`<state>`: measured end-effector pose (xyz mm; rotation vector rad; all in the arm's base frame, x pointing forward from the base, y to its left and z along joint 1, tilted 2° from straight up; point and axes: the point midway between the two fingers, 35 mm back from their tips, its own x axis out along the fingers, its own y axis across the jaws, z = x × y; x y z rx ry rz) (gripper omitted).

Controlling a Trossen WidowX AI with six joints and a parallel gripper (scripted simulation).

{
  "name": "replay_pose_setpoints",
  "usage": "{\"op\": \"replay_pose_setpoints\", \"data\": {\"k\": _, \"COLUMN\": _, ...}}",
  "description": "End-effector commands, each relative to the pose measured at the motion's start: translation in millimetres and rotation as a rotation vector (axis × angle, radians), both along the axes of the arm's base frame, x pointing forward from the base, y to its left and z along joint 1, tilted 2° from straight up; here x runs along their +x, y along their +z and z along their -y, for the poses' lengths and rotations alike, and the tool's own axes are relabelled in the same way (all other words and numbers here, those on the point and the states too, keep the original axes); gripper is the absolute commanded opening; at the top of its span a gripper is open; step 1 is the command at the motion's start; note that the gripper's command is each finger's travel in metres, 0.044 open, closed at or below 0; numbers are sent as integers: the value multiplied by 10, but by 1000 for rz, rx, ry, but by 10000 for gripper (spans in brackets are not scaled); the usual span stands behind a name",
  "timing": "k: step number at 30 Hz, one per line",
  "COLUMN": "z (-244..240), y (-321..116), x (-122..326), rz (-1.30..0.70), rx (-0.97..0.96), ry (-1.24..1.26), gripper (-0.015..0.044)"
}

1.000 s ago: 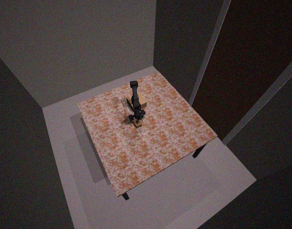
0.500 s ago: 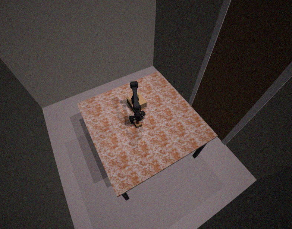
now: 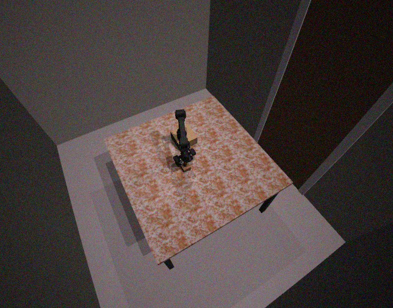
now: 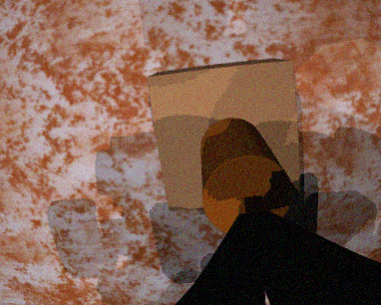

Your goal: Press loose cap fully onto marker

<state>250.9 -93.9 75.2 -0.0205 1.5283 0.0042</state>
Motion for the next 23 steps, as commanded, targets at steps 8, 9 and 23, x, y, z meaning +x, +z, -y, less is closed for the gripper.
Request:
{"op": "replay_pose_setpoints", "data": {"k": 8, "z": -3, "y": 798, "x": -25, "rz": 20, "rx": -8, "ry": 0, "gripper": 0}}
{"op": "replay_pose_setpoints", "data": {"k": 9, "z": -3, "y": 798, "x": -25, "rz": 20, "rx": -8, "ry": 0, "gripper": 26}}
{"op": "replay_pose_setpoints", "data": {"k": 23, "z": -3, "y": 798, "x": -25, "rz": 20, "rx": -8, "ry": 0, "gripper": 394}}
